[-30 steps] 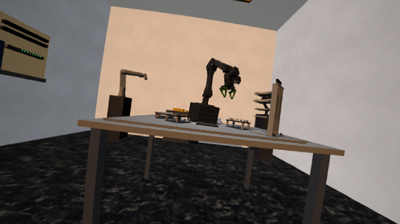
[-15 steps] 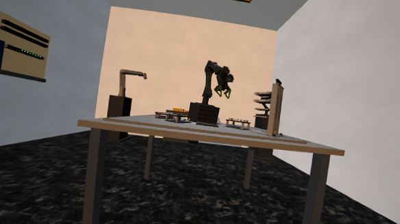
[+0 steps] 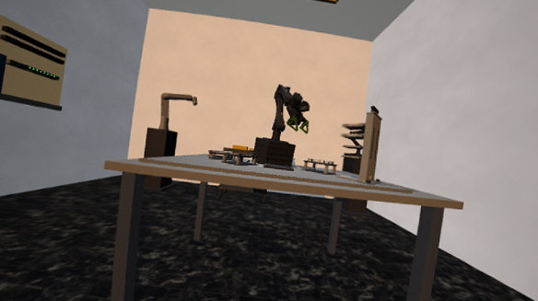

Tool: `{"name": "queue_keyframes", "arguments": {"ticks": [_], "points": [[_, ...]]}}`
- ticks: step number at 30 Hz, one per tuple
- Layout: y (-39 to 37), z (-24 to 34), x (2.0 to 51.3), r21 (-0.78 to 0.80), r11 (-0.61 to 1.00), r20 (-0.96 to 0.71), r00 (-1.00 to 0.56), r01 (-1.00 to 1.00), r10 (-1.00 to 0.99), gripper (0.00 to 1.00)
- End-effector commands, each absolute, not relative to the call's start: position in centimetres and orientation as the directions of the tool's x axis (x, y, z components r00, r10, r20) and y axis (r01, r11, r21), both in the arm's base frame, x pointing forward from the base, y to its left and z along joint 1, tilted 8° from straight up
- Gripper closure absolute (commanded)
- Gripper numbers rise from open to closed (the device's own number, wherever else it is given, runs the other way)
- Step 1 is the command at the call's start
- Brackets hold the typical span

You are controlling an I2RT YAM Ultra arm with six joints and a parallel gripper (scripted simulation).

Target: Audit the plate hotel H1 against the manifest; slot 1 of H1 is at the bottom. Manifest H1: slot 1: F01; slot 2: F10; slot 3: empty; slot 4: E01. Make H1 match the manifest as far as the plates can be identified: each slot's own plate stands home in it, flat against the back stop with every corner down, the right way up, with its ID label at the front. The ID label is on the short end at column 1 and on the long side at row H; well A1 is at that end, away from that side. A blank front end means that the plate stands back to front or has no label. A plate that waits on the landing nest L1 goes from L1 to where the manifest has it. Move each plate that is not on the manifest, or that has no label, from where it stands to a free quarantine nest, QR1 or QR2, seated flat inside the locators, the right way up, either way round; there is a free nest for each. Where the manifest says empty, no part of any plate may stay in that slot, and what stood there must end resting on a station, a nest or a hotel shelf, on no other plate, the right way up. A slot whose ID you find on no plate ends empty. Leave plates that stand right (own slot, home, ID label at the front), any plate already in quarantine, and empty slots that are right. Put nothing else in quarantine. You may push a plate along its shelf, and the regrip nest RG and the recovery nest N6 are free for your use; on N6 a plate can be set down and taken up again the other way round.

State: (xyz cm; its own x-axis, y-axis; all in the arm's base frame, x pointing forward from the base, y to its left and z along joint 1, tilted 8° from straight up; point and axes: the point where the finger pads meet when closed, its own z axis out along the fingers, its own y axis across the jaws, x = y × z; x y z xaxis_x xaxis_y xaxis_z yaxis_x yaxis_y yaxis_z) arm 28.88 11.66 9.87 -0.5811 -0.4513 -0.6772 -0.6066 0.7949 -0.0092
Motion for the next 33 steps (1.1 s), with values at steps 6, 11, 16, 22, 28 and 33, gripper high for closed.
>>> {"name": "queue_keyframes", "arguments": {"ticks": [6, 11, 16, 22, 28, 33], "points": [[12.4, 12.0, 30.2, -0.034, 0.786, -0.798, -0.457, -0.617, -0.393, 0.00], [11.4, 11.9, 30.3, -0.034, 0.786, -0.798, -0.457, -0.617, -0.394, 0.00], [10.4, 11.9, 30.3, -0.035, 0.786, -0.797, -0.457, -0.617, -0.394, 0.00], [8.4, 11.7, 30.3, -0.035, 0.786, -0.797, -0.457, -0.617, -0.395, 0.00], [6.4, 11.6, 30.2, -0.036, 0.786, -0.796, -0.457, -0.617, -0.396, 0.00], [5.4, 11.5, 30.0, -0.036, 0.786, -0.796, -0.458, -0.617, -0.396, 0.00]]}}
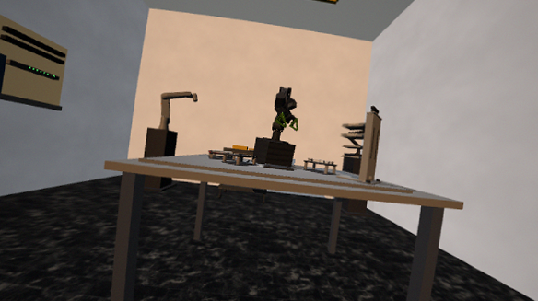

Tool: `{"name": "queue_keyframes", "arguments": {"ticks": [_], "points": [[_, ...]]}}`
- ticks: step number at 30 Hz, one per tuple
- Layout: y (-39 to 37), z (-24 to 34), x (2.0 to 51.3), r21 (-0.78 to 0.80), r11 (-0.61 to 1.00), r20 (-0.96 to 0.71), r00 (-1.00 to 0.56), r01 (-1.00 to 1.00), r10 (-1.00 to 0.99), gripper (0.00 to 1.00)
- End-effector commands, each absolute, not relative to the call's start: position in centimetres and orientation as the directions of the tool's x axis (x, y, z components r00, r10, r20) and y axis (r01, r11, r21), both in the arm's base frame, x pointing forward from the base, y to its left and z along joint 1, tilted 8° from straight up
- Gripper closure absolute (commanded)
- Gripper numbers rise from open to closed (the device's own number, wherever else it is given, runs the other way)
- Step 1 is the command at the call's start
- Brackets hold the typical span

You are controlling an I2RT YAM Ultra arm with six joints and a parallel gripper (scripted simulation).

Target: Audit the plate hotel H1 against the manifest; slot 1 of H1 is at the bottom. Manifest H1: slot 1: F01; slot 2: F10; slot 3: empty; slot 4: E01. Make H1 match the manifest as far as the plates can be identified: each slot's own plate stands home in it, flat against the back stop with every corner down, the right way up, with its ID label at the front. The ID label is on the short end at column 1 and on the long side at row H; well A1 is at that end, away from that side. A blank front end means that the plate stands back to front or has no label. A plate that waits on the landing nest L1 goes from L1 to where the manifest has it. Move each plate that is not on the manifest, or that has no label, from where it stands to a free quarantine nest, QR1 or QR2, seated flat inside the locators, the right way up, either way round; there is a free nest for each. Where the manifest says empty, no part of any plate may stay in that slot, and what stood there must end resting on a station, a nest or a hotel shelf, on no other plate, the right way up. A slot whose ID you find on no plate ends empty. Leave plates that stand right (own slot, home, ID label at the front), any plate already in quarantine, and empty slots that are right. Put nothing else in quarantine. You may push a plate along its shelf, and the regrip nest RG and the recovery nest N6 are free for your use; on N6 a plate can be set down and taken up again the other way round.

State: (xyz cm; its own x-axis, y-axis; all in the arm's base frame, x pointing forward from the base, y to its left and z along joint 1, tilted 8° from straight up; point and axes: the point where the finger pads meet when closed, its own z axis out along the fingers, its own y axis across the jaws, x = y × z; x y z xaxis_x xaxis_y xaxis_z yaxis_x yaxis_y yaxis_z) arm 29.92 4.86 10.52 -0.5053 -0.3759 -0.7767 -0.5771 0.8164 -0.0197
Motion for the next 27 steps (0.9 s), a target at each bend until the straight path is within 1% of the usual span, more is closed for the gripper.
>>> {"name": "queue_keyframes", "arguments": {"ticks": [1, 15, 27], "points": [[5.0, 11.5, 30.0, -0.037, 0.786, -0.796, -0.458, -0.617, -0.396, 0.00], [0.4, 11.1, 29.3, -0.037, 0.786, -0.795, -0.459, -0.617, -0.398, 0.00], [-1.1, 11.0, 29.0, -0.038, 0.786, -0.794, -0.459, -0.617, -0.398, 0.00]]}}
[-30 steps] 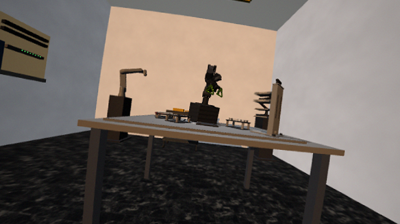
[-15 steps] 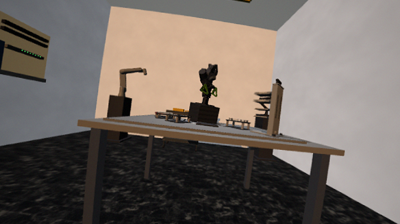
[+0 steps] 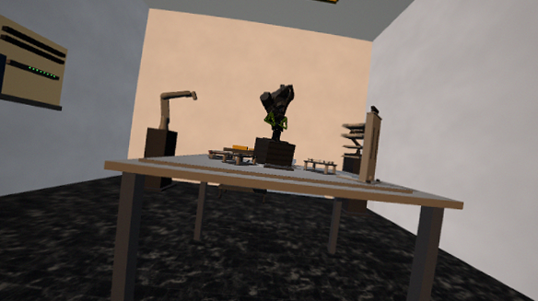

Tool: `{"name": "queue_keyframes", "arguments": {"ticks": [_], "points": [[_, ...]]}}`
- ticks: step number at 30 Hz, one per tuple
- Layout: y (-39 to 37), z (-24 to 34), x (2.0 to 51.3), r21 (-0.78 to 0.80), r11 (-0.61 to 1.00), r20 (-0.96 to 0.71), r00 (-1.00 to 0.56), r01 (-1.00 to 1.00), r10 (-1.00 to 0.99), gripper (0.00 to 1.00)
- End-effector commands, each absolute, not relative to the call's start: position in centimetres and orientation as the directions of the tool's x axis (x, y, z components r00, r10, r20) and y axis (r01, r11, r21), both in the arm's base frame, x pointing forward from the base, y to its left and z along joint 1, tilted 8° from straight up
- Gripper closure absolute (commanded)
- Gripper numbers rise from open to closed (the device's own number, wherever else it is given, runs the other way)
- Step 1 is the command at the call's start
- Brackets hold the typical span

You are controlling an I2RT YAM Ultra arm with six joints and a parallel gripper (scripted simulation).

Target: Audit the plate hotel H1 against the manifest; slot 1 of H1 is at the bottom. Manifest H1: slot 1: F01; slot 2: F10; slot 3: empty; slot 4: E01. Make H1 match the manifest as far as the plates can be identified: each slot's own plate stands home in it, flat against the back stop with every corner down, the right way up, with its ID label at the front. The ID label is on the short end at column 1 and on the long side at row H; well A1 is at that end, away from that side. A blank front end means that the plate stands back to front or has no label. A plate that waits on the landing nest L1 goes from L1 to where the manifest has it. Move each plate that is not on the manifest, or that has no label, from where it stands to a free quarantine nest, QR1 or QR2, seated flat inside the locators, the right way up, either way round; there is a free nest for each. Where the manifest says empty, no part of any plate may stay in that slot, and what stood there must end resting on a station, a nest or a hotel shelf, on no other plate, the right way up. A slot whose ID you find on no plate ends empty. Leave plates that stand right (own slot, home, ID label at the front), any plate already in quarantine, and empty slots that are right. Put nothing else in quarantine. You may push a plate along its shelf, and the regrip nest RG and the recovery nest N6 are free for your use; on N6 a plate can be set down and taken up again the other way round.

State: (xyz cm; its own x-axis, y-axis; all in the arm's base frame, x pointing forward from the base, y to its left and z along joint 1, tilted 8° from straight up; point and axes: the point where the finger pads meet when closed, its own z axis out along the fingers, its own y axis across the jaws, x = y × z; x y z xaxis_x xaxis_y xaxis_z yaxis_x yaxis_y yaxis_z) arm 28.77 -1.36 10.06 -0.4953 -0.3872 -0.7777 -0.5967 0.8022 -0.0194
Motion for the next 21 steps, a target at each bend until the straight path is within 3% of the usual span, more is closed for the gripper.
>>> {"name": "queue_keyframes", "arguments": {"ticks": [1, 21], "points": [[-1.1, 11.0, 29.0, -0.038, 0.786, -0.794, -0.459, -0.617, -0.398, 0.00], [-1.0, 9.0, 29.3, -0.037, 0.786, -0.794, -0.459, -0.617, -0.398, 0.00]]}}
